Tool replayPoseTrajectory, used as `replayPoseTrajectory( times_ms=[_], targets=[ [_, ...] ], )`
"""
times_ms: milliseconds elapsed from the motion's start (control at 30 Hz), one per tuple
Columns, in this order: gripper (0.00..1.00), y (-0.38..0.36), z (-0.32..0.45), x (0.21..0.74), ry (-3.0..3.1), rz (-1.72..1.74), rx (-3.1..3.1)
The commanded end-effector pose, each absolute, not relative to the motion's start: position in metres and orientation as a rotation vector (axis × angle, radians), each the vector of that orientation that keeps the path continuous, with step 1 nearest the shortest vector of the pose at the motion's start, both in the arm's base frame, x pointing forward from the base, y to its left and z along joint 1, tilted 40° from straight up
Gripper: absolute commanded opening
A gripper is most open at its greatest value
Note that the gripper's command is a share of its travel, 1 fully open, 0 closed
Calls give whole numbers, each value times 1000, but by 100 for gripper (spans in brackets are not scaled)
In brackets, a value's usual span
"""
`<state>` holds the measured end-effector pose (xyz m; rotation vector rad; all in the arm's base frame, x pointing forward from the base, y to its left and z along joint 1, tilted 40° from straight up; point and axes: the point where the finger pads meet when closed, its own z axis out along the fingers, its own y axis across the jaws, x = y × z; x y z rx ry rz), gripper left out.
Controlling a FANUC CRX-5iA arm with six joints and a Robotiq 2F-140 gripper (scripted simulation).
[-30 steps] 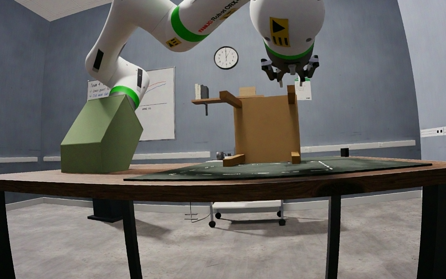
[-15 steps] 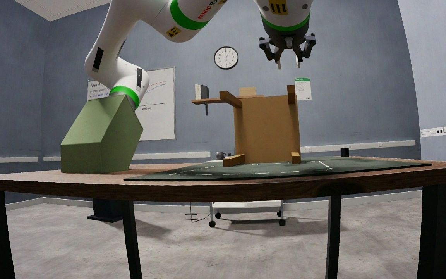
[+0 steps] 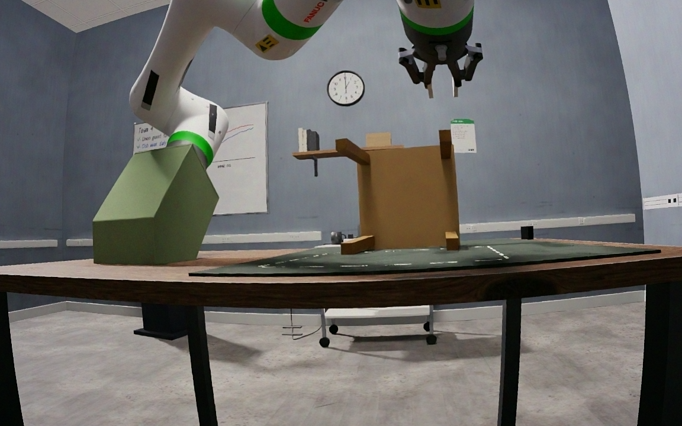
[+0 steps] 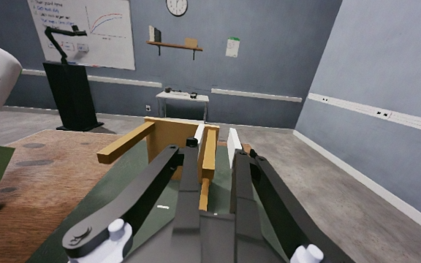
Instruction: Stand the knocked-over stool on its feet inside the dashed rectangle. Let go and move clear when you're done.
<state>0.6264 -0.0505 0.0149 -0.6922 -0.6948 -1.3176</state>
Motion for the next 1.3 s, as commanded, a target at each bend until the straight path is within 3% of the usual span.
replayPoseTrajectory(
  times_ms=[0, 333, 733, 933, 1267],
  targets=[
    [33, -40, 31, 641, -679, -1258, -752],
    [33, 23, 97, 689, -582, -962, -1053],
    [33, 103, 151, 669, -494, -744, -1321],
    [33, 144, 175, 606, -421, -620, -1515],
    [33, 134, 173, 511, -319, -541, -1725]
  ],
)
